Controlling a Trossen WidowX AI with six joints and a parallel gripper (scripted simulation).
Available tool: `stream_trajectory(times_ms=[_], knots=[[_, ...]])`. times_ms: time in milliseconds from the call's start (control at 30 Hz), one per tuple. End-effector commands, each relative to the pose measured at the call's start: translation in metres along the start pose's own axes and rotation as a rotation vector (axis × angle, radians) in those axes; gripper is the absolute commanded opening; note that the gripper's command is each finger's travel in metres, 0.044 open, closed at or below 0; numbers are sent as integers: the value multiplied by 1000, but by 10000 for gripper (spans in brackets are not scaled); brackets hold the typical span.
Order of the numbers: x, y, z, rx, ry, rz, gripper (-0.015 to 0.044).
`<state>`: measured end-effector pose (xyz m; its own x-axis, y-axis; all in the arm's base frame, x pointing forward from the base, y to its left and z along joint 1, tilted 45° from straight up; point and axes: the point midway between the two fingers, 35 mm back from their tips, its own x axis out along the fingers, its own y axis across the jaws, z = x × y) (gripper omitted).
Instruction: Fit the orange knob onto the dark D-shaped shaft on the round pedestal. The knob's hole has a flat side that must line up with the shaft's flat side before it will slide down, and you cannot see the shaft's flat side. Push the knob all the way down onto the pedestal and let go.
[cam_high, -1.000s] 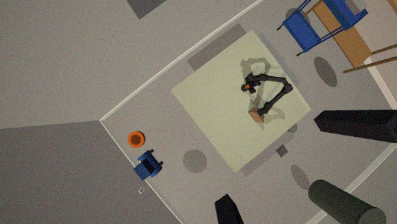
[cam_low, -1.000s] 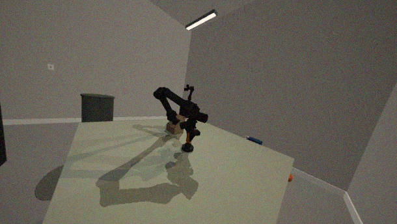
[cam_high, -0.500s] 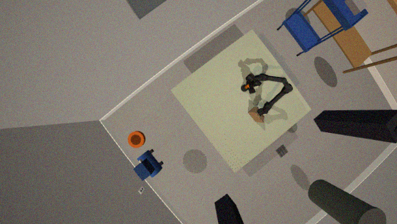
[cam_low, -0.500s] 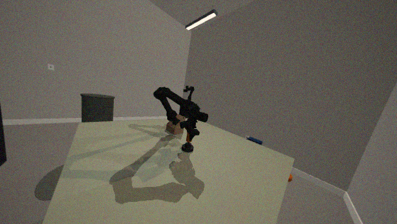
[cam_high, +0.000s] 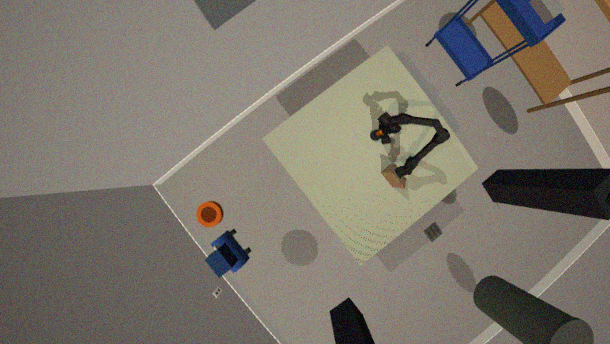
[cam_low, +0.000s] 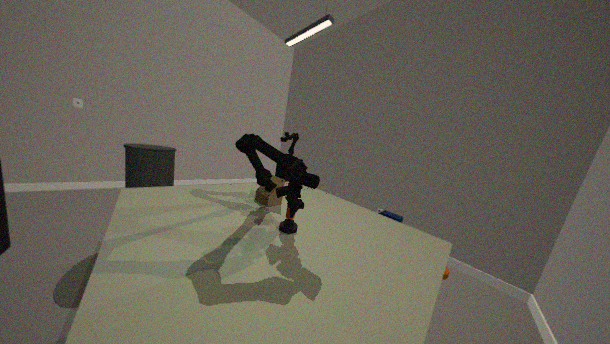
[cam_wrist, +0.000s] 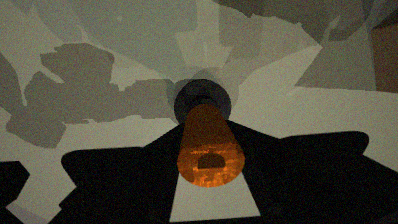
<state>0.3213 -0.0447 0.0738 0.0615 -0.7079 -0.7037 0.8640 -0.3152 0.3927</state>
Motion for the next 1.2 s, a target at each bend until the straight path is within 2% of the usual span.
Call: stream_trajectory(times_ms=[0,967,1167], knots=[[1,0,-1,4,0,2,0],[16,-1,0,12,2,-1,0],[16,-1,0,12,2,-1,157]])
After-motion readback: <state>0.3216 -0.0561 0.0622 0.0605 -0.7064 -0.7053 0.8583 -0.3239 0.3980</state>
